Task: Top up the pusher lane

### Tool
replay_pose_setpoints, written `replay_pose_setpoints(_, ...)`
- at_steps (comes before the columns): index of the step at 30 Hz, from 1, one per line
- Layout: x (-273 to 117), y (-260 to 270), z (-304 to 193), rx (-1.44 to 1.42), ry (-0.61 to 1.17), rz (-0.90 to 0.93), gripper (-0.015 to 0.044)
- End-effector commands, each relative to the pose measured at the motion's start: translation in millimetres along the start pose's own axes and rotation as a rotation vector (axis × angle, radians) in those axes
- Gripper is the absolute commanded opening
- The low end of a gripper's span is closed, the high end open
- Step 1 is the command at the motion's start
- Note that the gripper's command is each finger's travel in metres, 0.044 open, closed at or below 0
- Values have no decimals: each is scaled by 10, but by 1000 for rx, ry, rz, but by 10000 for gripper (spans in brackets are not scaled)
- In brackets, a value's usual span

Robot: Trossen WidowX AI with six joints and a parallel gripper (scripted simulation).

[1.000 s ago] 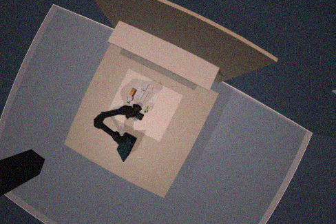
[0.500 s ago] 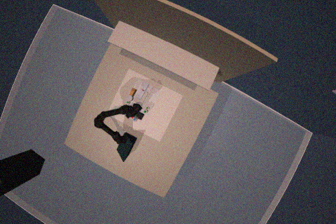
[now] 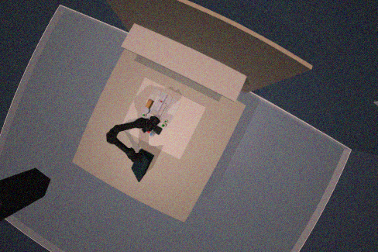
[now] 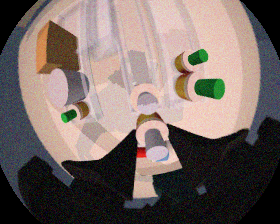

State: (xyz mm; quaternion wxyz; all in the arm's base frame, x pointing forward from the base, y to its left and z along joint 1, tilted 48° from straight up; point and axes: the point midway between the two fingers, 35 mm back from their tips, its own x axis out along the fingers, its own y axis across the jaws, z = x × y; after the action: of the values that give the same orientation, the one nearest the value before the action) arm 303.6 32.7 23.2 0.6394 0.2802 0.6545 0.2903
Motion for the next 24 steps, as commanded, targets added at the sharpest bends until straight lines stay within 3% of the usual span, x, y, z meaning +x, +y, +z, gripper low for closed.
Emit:
replay_pose_setpoints(1,-7,7,62,-5,-11,1,0)
replay_pose_setpoints(24,-5,10,155,-6,-11,1,0)
